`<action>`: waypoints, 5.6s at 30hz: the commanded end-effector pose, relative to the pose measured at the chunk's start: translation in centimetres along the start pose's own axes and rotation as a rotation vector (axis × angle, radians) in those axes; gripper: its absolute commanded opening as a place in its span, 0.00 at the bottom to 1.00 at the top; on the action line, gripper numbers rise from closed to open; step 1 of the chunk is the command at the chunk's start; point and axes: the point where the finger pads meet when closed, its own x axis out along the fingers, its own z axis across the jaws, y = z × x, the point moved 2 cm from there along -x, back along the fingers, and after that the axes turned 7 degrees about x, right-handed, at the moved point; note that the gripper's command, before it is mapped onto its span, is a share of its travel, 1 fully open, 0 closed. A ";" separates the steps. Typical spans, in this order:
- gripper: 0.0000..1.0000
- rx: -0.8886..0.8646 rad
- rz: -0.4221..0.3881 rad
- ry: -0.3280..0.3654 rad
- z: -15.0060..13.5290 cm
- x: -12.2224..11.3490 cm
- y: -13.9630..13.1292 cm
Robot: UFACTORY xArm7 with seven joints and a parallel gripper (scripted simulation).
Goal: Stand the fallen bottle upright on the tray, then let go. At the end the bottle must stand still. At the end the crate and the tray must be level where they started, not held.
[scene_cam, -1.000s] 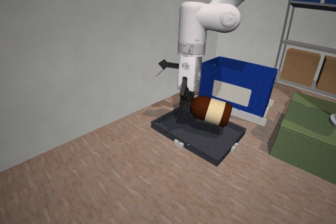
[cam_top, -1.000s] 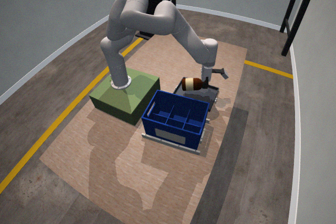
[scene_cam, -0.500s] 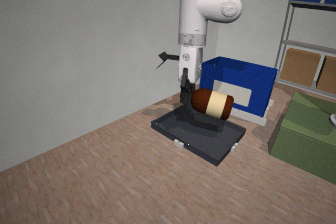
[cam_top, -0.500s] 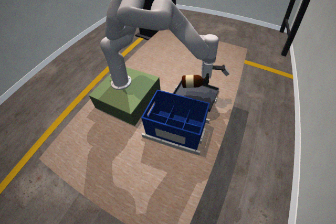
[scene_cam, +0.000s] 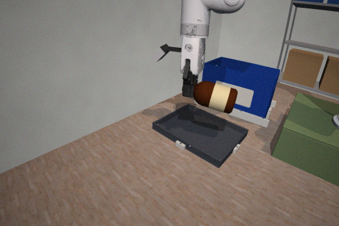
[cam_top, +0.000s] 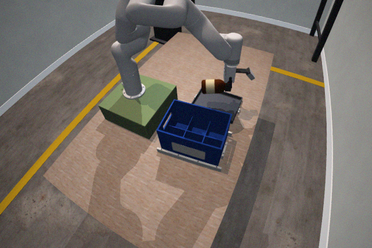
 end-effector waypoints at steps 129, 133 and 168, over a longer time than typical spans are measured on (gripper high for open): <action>0.00 0.264 0.004 0.001 0.0 -5.7 0.1; 0.00 0.284 0.004 0.001 0.0 -5.7 0.1; 0.00 0.523 0.004 0.002 0.0 -5.7 0.1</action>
